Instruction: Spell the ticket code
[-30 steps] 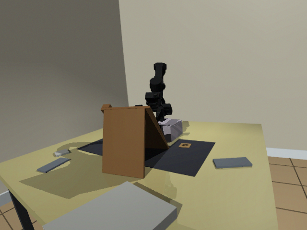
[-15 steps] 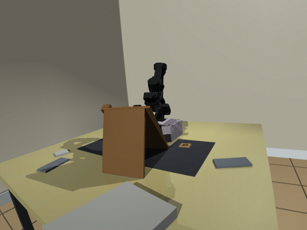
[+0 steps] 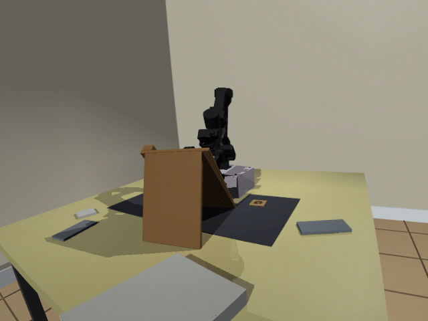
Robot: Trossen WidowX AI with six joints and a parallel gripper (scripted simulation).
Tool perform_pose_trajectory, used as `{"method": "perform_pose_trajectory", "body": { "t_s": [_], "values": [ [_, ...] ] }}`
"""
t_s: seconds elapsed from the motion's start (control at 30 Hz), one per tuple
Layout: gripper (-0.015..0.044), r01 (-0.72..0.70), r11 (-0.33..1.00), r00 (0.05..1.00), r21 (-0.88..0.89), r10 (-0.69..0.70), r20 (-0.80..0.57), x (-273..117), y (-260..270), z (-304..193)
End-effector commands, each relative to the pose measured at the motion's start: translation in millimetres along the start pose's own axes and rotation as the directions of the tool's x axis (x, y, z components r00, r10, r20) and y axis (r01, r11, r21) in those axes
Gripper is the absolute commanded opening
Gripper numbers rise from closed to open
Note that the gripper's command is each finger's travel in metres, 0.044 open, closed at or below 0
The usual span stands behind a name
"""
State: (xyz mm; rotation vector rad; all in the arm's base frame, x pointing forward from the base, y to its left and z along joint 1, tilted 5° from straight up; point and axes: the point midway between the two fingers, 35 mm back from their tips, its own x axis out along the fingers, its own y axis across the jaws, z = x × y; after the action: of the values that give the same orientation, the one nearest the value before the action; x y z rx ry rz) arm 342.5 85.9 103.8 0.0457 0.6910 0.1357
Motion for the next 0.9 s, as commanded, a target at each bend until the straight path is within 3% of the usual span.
{"method": "perform_pose_trajectory", "body": {
  "t_s": [0.0,0.87],
  "values": [
    [0.0,-0.003,1.0,1.0,-0.002,0.003,0.008,-1.1,-2.2,1.9],
    [0.0,-0.002,1.0,1.0,-0.003,0.002,0.008,-0.9,-16.9,1.8]
  ]
}}
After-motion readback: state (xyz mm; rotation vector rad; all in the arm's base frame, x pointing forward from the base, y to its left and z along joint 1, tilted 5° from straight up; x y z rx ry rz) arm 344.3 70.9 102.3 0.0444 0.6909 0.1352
